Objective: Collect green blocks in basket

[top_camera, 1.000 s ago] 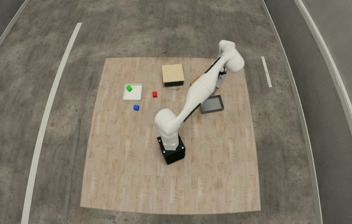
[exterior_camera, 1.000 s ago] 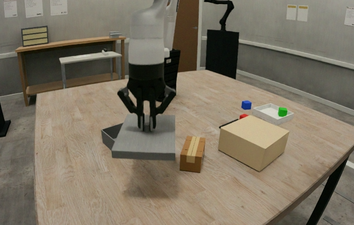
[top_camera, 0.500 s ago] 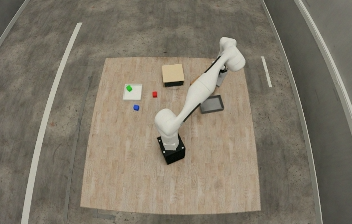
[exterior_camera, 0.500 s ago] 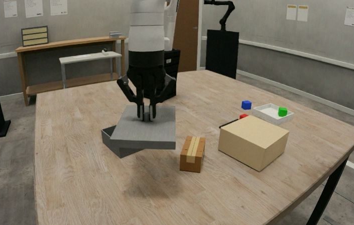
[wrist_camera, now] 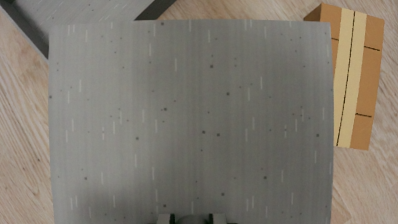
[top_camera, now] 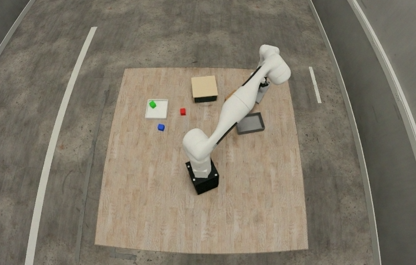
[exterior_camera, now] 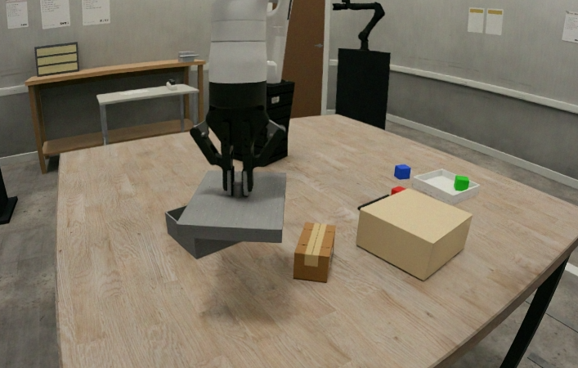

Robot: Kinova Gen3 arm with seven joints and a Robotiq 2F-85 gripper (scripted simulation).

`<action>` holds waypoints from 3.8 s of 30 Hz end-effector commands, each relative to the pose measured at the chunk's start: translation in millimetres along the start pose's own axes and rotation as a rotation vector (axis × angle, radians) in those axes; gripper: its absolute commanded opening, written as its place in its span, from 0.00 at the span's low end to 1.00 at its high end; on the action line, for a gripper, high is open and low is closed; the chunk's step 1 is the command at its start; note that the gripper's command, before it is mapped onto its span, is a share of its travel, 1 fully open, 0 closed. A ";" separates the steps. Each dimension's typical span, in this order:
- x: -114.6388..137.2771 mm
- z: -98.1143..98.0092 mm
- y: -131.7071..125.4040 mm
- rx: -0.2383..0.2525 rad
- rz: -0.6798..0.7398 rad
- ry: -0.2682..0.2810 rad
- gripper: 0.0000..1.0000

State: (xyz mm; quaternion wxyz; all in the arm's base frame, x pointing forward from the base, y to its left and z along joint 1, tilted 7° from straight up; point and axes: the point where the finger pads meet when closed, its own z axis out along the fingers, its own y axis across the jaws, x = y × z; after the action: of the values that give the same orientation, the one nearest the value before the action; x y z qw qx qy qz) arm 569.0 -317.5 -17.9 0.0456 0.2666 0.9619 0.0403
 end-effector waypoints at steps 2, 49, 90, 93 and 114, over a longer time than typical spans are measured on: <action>7.5 -1.2 -5.0 0.003 0.050 -0.008 0.10; 177.3 -2.4 -72.5 -0.003 0.802 0.004 0.10; 178.3 54.5 -71.9 -0.001 0.800 0.002 0.10; 178.4 58.8 -71.9 -0.001 0.800 0.002 0.10; 178.5 66.5 -71.8 -0.001 0.800 0.002 0.10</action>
State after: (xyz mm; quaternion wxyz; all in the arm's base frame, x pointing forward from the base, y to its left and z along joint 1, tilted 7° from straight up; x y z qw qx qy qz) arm 386.8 -282.4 -103.9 0.0247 0.6201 0.7822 0.0556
